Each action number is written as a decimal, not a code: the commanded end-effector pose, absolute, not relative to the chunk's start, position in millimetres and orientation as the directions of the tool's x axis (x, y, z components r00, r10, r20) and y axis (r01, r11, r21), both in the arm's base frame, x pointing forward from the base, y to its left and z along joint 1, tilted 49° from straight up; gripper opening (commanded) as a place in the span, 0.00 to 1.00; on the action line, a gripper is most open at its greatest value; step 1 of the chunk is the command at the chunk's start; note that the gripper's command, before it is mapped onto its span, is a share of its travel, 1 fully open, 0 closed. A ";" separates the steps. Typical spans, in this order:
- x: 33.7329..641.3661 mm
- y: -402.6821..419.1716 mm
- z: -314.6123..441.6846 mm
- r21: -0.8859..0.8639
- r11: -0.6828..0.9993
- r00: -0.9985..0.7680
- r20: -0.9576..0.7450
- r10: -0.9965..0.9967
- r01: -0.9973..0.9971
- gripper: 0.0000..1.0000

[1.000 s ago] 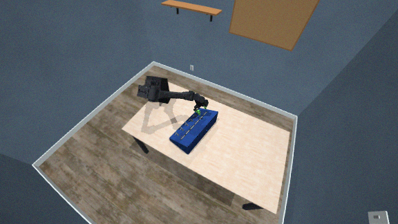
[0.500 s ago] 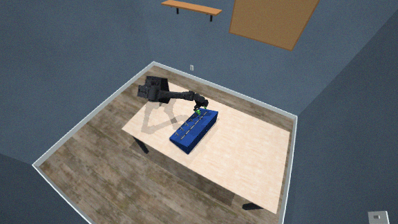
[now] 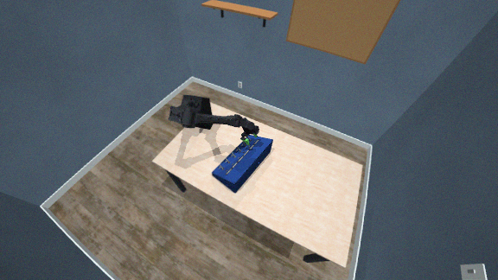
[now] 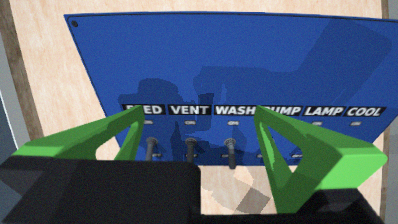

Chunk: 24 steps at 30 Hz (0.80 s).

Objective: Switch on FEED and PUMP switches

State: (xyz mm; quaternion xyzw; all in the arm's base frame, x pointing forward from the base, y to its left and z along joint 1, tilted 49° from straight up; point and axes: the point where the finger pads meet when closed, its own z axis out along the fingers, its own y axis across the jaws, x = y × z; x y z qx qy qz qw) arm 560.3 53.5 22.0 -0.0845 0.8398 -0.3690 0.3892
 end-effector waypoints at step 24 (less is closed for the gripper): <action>554.6 17.3 65.7 -0.692 0.708 -0.677 -0.589 -0.441 0.141 1.00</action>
